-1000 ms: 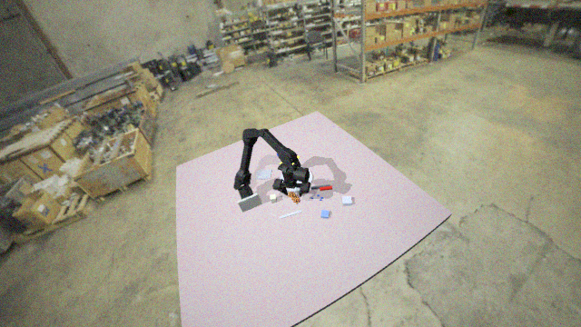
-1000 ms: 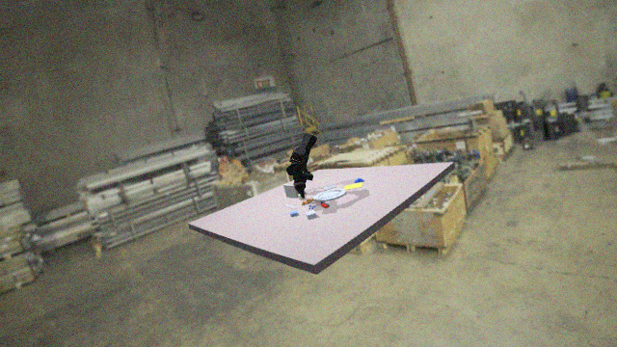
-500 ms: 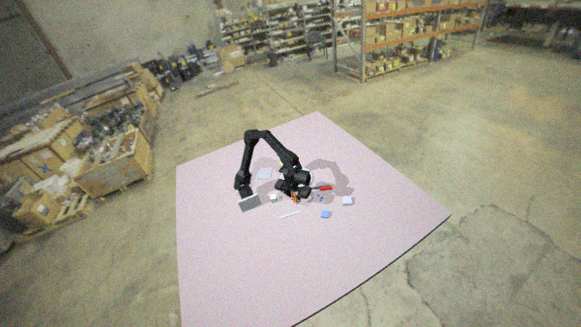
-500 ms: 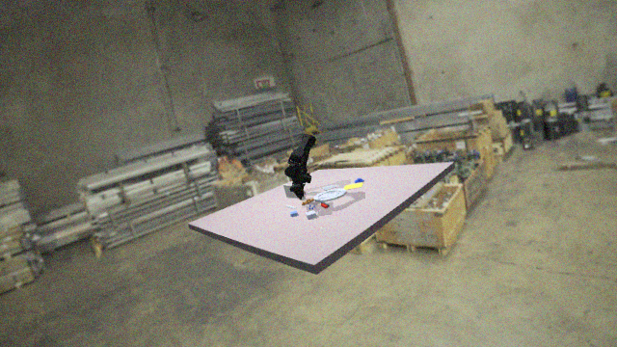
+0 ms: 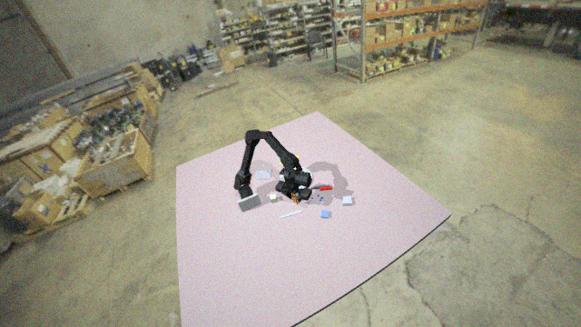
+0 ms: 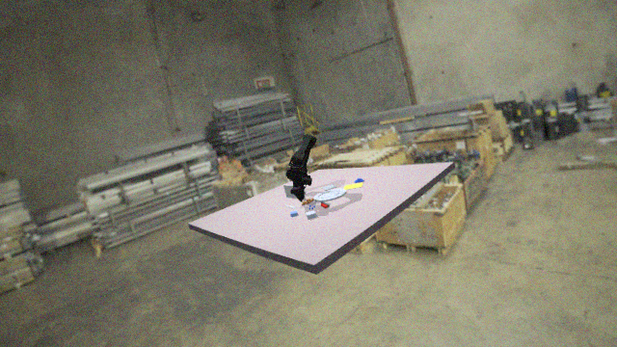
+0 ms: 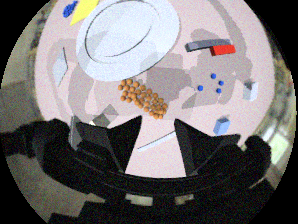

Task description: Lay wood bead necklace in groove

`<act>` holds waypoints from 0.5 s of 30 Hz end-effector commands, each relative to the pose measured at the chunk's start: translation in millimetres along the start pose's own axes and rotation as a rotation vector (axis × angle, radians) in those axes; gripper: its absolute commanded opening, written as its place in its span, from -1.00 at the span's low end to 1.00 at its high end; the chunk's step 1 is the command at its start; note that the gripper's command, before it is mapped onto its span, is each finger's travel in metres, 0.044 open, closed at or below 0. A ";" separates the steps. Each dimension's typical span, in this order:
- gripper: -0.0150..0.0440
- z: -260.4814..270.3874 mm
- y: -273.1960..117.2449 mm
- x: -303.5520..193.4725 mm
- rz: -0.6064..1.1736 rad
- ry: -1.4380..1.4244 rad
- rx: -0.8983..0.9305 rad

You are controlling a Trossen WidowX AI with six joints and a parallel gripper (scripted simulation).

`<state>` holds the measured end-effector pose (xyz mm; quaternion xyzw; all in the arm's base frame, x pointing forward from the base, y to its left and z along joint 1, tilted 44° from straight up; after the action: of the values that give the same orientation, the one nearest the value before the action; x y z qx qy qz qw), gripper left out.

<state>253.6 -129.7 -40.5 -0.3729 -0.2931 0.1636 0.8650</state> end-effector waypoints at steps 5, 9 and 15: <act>0.36 1.8 14.9 -0.9 -0.004 0.010 0.012; 0.36 2.0 17.3 -1.0 -0.004 0.010 0.013; -0.09 1.4 14.7 -0.5 0.001 0.004 0.008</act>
<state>251.0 -119.1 -51.3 -0.3694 -0.2900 0.1642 0.8675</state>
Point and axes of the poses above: the point midway between the two fingers, 35 mm back from their tips, its own y axis out along the fingers, its own z axis across the jaws, x = y × z, the point moved 6 cm from there along -y, back along the fingers, and after that the axes turned 5 degrees about y, right-handed, at the moved point
